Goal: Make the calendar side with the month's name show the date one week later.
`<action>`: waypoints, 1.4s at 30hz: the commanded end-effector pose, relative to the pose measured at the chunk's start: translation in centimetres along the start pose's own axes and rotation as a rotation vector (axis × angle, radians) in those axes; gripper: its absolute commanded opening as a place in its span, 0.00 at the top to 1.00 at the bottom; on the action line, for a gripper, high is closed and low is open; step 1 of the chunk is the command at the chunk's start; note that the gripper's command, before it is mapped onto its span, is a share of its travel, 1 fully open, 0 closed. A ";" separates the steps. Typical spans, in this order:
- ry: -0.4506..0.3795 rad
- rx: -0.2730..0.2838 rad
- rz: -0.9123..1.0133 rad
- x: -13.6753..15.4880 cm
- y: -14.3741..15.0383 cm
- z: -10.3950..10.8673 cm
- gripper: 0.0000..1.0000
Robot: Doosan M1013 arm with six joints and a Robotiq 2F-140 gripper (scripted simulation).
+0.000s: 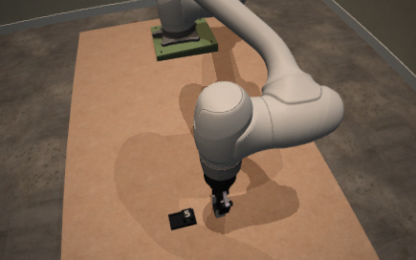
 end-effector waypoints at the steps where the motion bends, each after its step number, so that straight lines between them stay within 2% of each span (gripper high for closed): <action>1: 0.000 0.000 0.000 0.0 0.0 0.0 0.76; 13: 0.000 0.000 0.000 0.0 0.0 0.6 0.76; 16: 0.000 0.000 0.000 0.0 0.0 2.1 0.76; 25: 0.000 0.000 0.000 0.0 0.0 8.5 0.76; 32: 0.000 0.000 0.000 0.0 0.0 10.0 0.76; 40: 0.000 0.000 0.000 0.0 0.0 10.0 0.76; 42: 0.000 0.000 0.000 0.9 -0.1 10.1 0.76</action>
Point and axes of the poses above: the point where the finger pads meet when closed, its own z axis back along the fingers, its own y axis across the jaws, x = y × z, the point moved 5 cm from there along z, back along the fingers, and after that the axes turned 11 degrees about z, right-handed, at the moved point
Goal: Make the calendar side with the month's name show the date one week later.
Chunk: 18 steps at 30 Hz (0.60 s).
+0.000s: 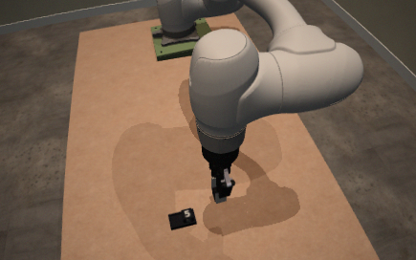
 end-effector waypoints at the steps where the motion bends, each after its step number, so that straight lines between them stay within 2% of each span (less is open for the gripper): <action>1: 0.000 0.000 0.000 0.8 -0.1 0.1 0.76; 2: 0.000 0.000 0.000 0.8 -0.1 0.1 0.76; 5: 0.000 0.000 -0.004 7.2 -1.3 0.6 0.76; 6: 0.000 0.000 -0.004 7.2 -1.3 0.6 0.76; 8: 0.000 0.000 -0.006 11.0 -2.2 1.0 0.76; 11: 0.000 0.000 -0.006 11.9 -2.5 1.1 0.76; 18: 0.000 0.000 -0.006 11.9 -2.5 1.1 0.76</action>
Point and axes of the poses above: the point where the finger pads meet when closed, its own z axis back along the fingers, its own y axis across the jaws, x = y × z, the point moved 5 cm from there along z, back along the fingers, and after that the axes turned 11 degrees about z, right-handed, at the moved point
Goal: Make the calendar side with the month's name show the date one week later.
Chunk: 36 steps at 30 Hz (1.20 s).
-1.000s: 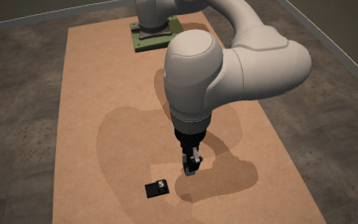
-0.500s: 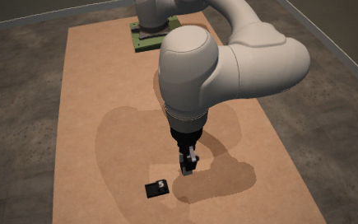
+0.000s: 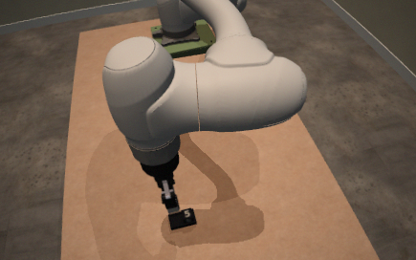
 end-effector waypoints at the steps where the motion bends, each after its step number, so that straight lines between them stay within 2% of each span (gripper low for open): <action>1: 0.000 0.000 0.000 0.0 0.0 0.0 0.76; 9: 0.000 0.000 0.000 0.0 0.0 -0.1 0.76; 18: 0.000 0.000 0.000 0.0 0.0 -1.3 0.76; 31: 0.000 0.000 0.000 0.0 0.0 -5.4 0.76; 36: 0.000 0.000 0.000 0.0 0.0 -6.0 0.76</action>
Point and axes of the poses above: the point where the finger pads meet when closed, its own z axis back along the fingers, its own y axis across the jaws, x = y × z, the point moved 5 cm from there along z, back along the fingers, and after that the axes turned 11 degrees about z, right-handed, at the moved point
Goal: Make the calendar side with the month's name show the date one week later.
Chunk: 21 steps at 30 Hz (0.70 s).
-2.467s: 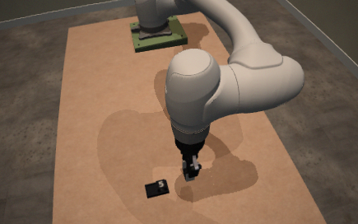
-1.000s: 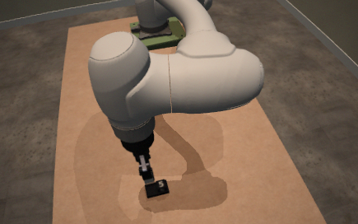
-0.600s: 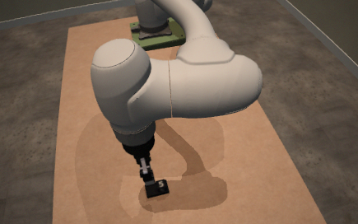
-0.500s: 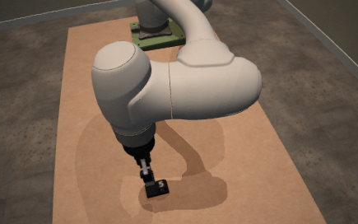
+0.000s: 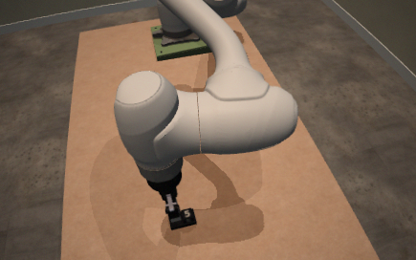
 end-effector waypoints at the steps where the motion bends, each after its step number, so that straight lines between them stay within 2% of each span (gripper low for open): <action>1: 0.000 0.000 0.000 0.0 0.0 -0.3 0.76; 21: 0.000 0.000 0.000 0.0 0.0 -0.7 0.76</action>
Point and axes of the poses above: the point where the finger pads meet when closed, its own z axis back along the fingers, its own y axis across the jaws, x = y × z, the point moved 5 cm from there along z, back along the fingers, and after that the axes turned 11 degrees about z, right-handed, at the moved point
